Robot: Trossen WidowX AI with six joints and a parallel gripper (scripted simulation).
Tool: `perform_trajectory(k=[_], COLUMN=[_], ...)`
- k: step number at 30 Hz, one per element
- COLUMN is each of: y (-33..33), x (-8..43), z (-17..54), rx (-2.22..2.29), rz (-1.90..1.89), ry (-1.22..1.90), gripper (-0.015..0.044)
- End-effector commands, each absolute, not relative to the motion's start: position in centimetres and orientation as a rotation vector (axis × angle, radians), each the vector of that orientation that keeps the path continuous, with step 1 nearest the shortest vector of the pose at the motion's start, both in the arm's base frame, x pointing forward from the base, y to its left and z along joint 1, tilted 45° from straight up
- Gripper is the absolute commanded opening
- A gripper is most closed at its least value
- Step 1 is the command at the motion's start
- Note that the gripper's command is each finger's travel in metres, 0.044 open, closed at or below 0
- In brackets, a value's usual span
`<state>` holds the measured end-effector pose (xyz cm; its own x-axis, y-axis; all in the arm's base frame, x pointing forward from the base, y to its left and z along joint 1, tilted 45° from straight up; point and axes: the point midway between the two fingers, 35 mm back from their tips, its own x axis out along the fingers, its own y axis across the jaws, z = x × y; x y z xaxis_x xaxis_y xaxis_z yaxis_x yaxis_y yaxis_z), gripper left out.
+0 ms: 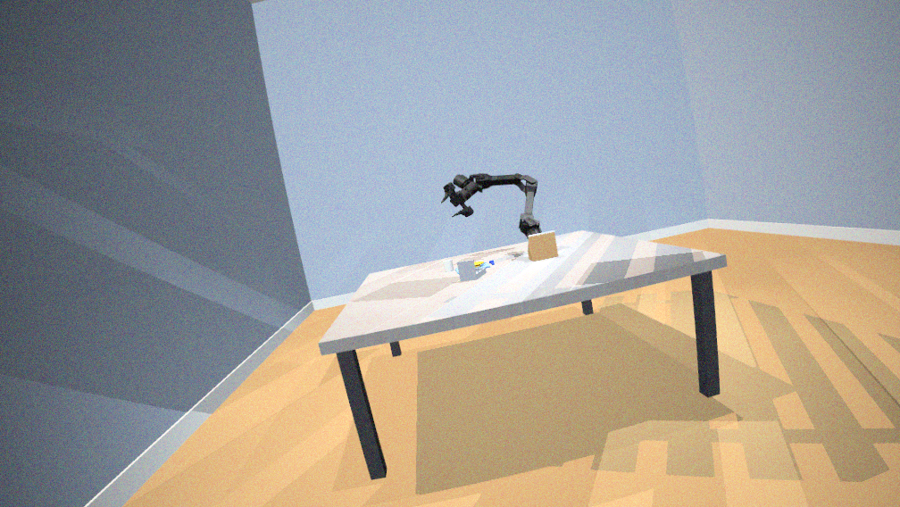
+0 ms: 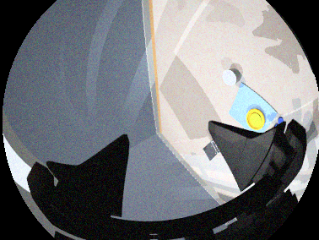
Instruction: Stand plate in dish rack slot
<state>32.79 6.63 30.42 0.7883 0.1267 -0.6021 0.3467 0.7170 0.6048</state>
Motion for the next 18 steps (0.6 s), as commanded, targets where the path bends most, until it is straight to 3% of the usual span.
perform_trajectory(k=[1, 18], y=[6.1, 3.6], x=[33.2, 33.0], z=[27.6, 18.6], rx=[0.674, 0.238], rz=[-0.202, -0.402], ry=[0.732, 0.976], gripper=[0.04, 0.04])
